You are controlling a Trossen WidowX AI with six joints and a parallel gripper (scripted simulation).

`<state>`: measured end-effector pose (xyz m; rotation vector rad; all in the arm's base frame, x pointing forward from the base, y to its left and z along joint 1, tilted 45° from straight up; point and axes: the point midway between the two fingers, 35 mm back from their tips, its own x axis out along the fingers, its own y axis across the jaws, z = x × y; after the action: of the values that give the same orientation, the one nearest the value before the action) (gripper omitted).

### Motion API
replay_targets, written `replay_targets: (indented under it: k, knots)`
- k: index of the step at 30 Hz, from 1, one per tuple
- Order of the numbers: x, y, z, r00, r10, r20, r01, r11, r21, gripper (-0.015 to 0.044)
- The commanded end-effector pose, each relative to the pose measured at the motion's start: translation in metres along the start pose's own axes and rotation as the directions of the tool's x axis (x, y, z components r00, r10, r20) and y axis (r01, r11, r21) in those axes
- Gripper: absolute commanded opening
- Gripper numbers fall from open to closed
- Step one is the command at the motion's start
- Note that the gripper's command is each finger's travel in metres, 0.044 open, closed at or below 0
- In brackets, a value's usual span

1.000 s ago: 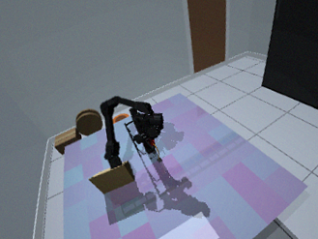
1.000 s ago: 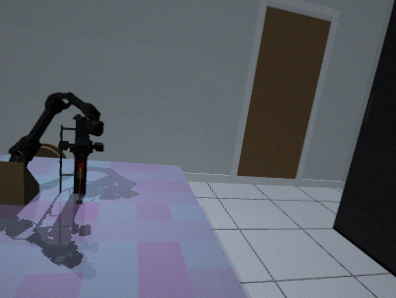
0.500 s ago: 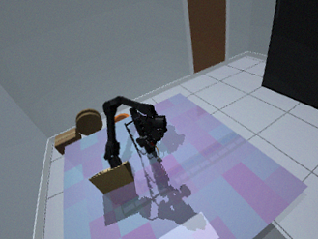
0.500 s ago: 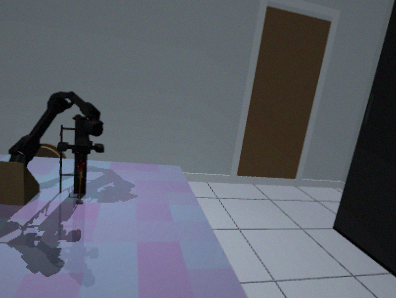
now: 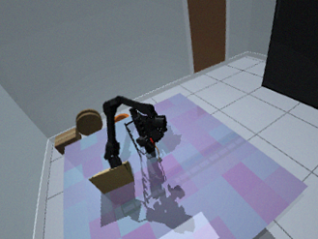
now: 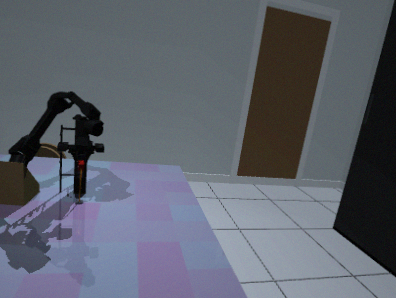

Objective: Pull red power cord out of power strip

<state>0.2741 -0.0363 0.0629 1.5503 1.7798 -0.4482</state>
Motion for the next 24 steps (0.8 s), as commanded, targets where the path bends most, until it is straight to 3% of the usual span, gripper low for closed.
replay_targets:
  k: [1,24]
  knots:
    - [-0.007,0.0,0.0,1.0,0.0,0.001,0.0,1.0,-0.007,0.016]
    - [-0.007,0.0,-0.029,1.0,-0.001,0.0,0.001,1.0,-0.006,0.016]
